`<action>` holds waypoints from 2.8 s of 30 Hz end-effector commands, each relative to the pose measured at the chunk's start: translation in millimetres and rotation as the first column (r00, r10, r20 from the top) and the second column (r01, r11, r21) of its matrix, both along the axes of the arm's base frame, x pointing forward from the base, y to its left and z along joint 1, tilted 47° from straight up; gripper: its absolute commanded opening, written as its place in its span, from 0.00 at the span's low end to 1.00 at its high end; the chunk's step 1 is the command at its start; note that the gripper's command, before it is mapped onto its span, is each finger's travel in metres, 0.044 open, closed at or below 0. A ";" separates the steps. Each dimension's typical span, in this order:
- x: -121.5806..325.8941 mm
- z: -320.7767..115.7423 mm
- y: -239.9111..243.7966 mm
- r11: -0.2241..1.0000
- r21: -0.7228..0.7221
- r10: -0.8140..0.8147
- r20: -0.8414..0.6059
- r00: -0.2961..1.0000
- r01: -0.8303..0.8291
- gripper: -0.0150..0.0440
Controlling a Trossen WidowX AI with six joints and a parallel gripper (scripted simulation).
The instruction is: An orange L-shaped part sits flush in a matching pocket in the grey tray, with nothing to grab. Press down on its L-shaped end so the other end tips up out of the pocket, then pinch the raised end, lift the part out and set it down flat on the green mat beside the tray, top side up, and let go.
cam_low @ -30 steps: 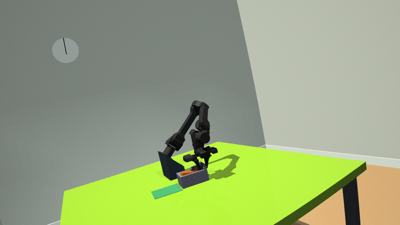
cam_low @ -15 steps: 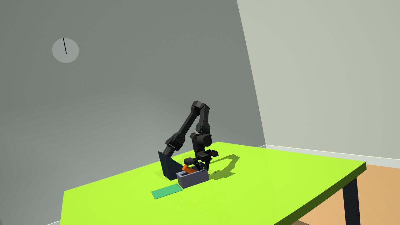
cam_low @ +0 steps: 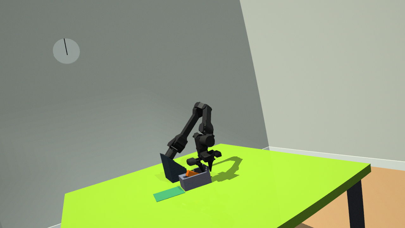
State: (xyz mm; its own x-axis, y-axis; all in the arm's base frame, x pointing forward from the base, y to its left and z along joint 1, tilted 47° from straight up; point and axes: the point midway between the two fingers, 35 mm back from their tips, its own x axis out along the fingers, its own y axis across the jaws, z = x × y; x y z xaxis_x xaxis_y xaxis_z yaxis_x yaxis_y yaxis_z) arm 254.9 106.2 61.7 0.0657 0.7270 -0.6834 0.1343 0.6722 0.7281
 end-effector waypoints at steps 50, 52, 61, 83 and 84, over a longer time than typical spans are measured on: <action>-4.4 58.9 -78.5 1.000 -0.009 -0.017 0.003 1.000 0.017 0.56; -4.4 58.9 -78.5 1.000 -0.009 -0.017 0.003 1.000 0.017 0.56; -4.4 58.9 -78.5 1.000 -0.009 -0.017 0.003 1.000 0.017 0.56; -4.4 58.9 -78.5 1.000 -0.009 -0.017 0.003 1.000 0.017 0.56; -4.4 58.9 -78.5 1.000 -0.009 -0.017 0.003 1.000 0.017 0.56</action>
